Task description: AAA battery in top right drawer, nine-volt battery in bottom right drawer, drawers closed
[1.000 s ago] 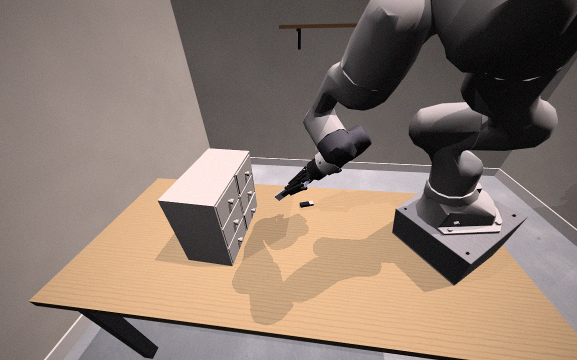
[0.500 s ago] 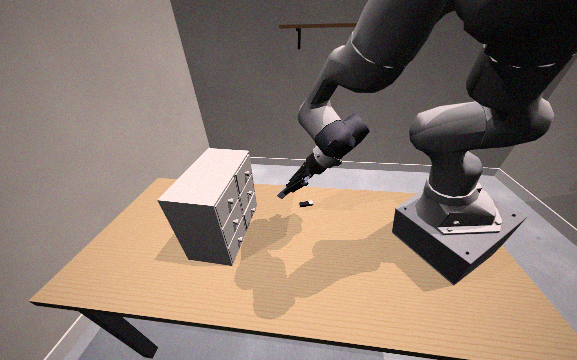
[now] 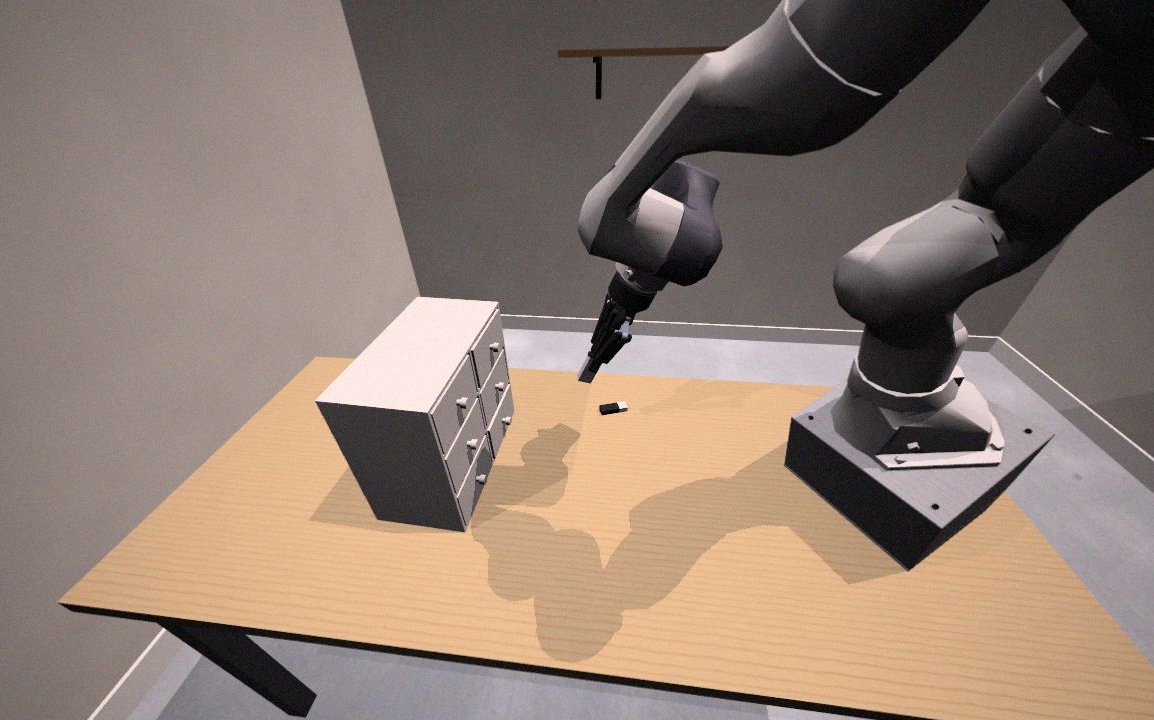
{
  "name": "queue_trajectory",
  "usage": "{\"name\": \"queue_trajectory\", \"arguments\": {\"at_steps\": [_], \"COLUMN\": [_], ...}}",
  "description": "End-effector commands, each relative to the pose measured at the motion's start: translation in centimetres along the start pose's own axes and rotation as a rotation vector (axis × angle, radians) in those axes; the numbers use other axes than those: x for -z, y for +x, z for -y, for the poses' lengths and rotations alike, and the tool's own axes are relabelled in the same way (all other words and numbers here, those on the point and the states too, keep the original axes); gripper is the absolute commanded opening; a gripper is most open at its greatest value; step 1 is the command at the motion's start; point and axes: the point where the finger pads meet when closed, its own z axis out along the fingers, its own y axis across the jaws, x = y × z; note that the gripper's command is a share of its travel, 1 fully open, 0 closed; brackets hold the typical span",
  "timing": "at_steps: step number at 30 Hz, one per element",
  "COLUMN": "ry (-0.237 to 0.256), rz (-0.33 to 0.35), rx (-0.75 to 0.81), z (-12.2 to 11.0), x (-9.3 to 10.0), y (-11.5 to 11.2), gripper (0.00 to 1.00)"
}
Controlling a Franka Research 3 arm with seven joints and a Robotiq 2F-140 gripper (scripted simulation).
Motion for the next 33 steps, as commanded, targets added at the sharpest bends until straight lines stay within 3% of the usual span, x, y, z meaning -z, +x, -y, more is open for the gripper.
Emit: {"name": "queue_trajectory", "arguments": {"at_steps": [1,10,15,33], "ry": [-0.008,-0.036,-0.044,-0.048], "rz": [-0.088,-0.296,-0.363,-0.389], "rx": [-0.263,-0.262,-0.261,-0.261], "z": [-0.3,-0.7,-0.8,-0.9], "x": [0.9,4.4,5.5,5.9], "y": [1.1,2.5,3.0,3.2], "gripper": [0.0,0.0,0.0,0.0]}}
